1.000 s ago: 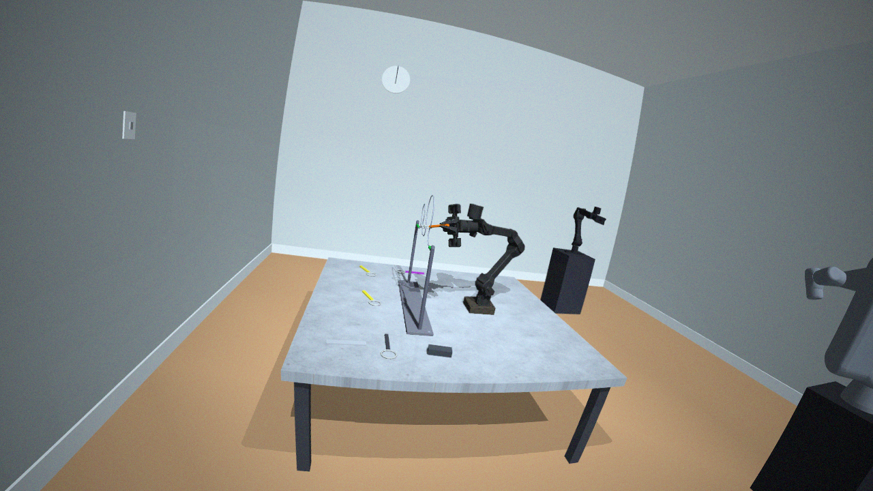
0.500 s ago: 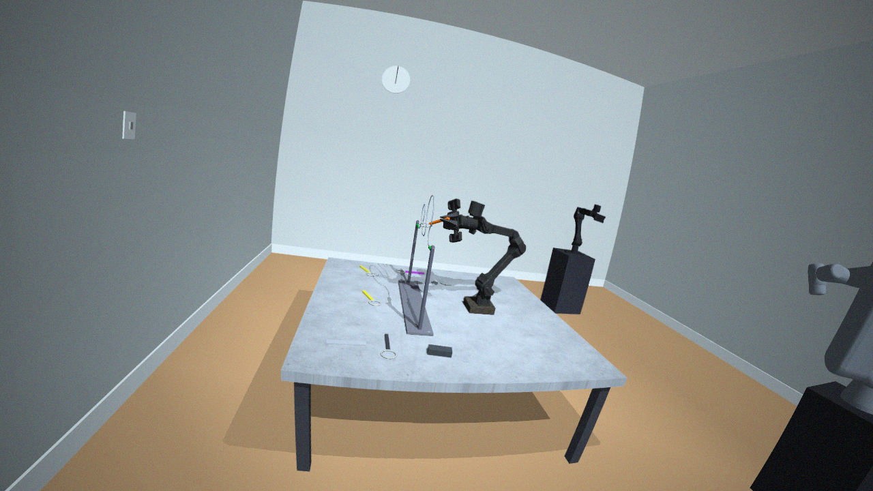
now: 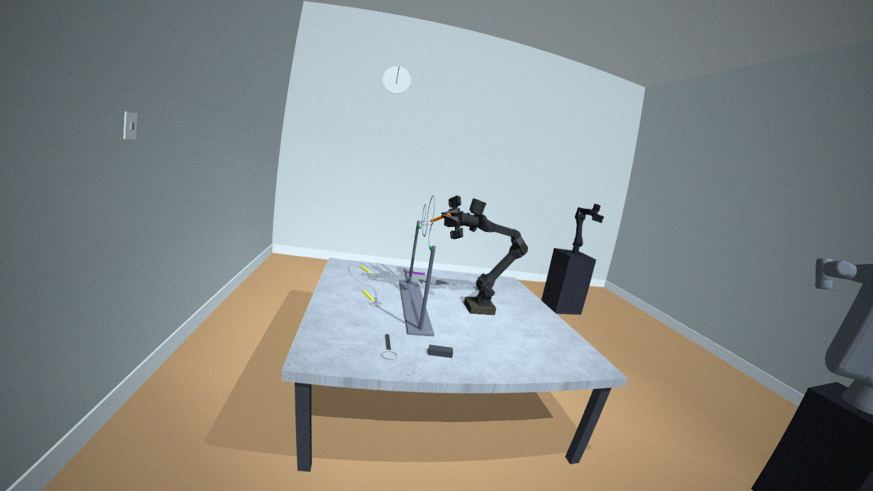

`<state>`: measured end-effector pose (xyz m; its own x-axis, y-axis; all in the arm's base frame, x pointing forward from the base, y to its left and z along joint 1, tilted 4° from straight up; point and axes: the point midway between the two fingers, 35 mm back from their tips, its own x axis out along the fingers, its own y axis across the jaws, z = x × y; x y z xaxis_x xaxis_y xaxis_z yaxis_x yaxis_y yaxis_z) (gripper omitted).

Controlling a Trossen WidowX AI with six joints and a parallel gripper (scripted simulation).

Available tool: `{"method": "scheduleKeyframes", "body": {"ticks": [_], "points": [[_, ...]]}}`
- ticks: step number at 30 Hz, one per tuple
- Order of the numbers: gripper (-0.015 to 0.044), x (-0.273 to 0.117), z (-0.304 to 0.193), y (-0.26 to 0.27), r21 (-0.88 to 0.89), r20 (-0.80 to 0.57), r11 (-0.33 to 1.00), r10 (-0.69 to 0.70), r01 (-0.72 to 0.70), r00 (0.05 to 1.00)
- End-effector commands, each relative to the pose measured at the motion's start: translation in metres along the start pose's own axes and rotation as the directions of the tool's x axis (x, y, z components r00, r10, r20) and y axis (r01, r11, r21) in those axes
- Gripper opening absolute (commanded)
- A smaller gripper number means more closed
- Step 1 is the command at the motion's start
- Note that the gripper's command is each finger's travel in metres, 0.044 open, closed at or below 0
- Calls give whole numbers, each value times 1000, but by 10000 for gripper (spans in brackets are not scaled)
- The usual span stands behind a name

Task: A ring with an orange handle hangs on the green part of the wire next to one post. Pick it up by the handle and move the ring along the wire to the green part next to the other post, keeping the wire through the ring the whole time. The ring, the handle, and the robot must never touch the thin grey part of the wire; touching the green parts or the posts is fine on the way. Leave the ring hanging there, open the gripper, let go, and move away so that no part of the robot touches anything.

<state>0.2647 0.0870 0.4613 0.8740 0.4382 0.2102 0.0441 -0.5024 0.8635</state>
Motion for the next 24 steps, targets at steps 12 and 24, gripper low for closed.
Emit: {"method": "scheduleKeyframes", "body": {"ticks": [12,24], "points": [[-150,-1,-2,6,-73,4,997,-32,32,999],[-150,-1,-2,3,-167,21,982,-82,85,996]]}}
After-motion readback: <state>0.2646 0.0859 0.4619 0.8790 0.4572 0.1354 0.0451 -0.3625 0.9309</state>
